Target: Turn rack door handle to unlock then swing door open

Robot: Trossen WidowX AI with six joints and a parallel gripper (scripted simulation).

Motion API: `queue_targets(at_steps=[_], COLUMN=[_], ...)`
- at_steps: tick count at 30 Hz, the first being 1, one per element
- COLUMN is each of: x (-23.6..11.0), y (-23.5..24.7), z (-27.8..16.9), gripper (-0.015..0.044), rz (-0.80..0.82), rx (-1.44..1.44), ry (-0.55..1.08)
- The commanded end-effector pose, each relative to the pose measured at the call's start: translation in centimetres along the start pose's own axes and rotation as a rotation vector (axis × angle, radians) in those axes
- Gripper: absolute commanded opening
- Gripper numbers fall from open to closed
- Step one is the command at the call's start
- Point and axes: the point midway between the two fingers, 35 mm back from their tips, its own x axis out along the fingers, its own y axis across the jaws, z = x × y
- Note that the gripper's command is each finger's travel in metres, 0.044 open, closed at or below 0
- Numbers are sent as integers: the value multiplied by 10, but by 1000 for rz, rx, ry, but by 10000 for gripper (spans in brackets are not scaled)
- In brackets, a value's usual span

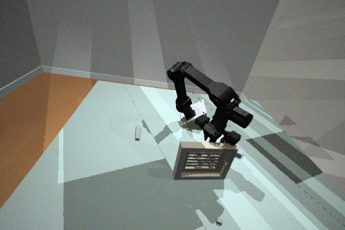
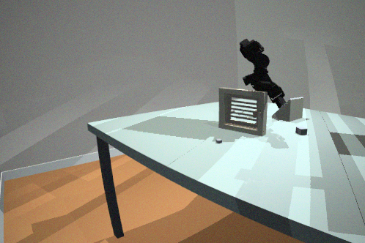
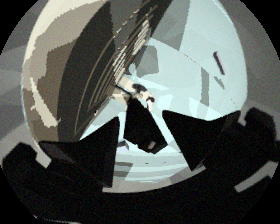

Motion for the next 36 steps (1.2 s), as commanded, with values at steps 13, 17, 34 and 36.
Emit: queue_targets(at_steps=[13, 17, 34, 36], x=[0, 0, 0, 0], y=[0, 0, 0, 0], z=[1, 1, 1, 1], gripper=[293, 293, 69, 56], rz=[2, 2, 2, 2], rx=[799, 873, 873, 873], ry=[-4, -4, -4, -4])
